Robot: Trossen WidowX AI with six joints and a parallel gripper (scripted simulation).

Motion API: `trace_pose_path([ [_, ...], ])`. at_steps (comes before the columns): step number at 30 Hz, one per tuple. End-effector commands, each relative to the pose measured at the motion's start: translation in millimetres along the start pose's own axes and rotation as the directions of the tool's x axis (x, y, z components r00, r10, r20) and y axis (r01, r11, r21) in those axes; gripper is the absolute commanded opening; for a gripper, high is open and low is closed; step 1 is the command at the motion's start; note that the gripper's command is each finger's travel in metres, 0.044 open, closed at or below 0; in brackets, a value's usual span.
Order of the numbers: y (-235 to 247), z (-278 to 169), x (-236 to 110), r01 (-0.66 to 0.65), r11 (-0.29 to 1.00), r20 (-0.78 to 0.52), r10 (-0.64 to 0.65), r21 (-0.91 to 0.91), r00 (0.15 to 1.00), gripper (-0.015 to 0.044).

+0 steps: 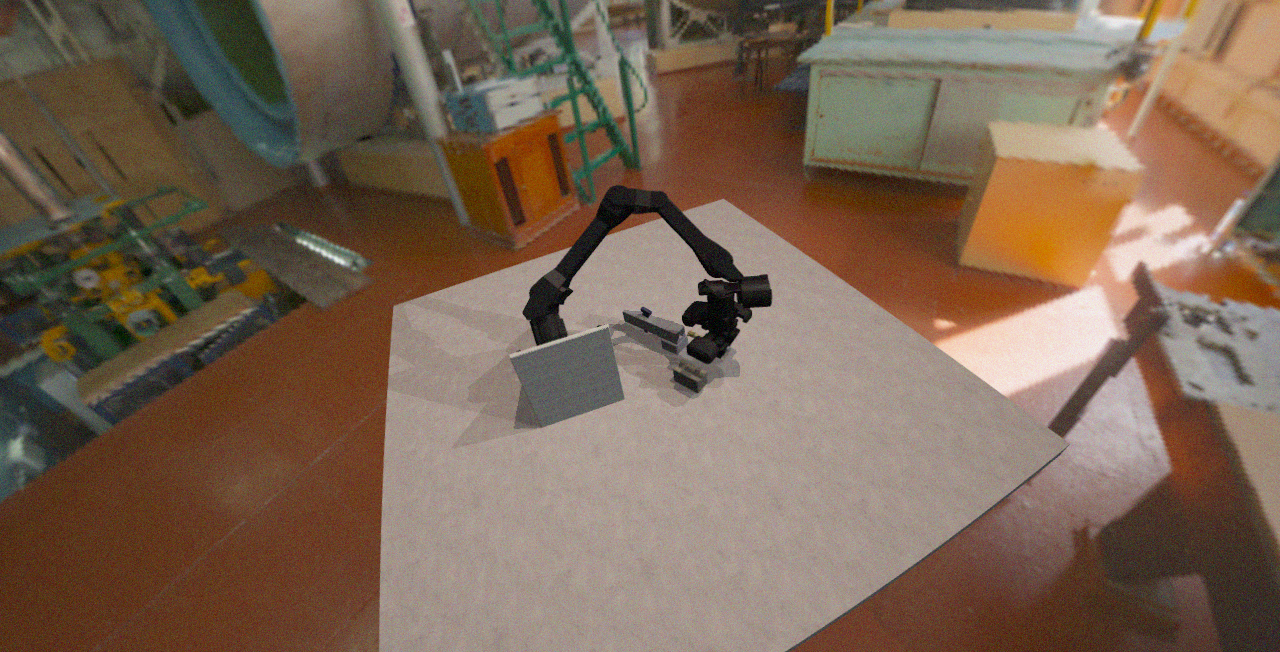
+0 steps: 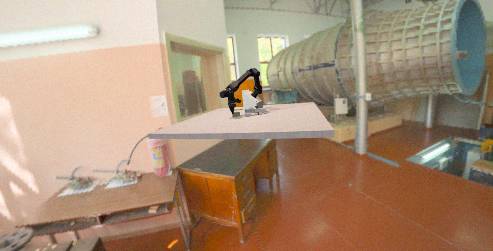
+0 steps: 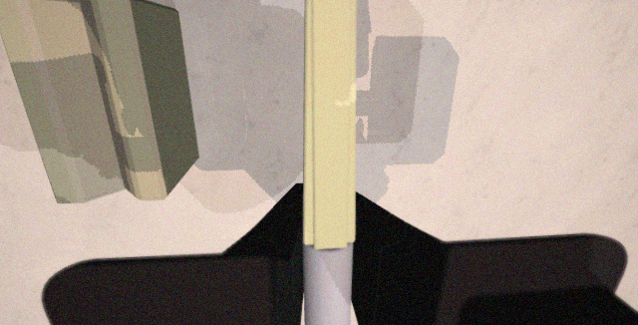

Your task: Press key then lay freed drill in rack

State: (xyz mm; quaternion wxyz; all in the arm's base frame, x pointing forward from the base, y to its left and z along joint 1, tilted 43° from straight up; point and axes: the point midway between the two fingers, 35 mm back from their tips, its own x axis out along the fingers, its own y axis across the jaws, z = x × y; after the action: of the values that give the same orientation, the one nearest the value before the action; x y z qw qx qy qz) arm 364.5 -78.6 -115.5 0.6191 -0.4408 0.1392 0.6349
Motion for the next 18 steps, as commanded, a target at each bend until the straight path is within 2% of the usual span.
trace_pose_path([
  [1, 0.2, -0.2, -3.3, -0.003, 1.0, -0.005, 0.003, -0.003, 1.0, 0.0],
  [18, -0.1, 1.1, -11.3, -0.003, 1.0, -0.005, 0.003, -0.003, 1.0, 0.0],
])
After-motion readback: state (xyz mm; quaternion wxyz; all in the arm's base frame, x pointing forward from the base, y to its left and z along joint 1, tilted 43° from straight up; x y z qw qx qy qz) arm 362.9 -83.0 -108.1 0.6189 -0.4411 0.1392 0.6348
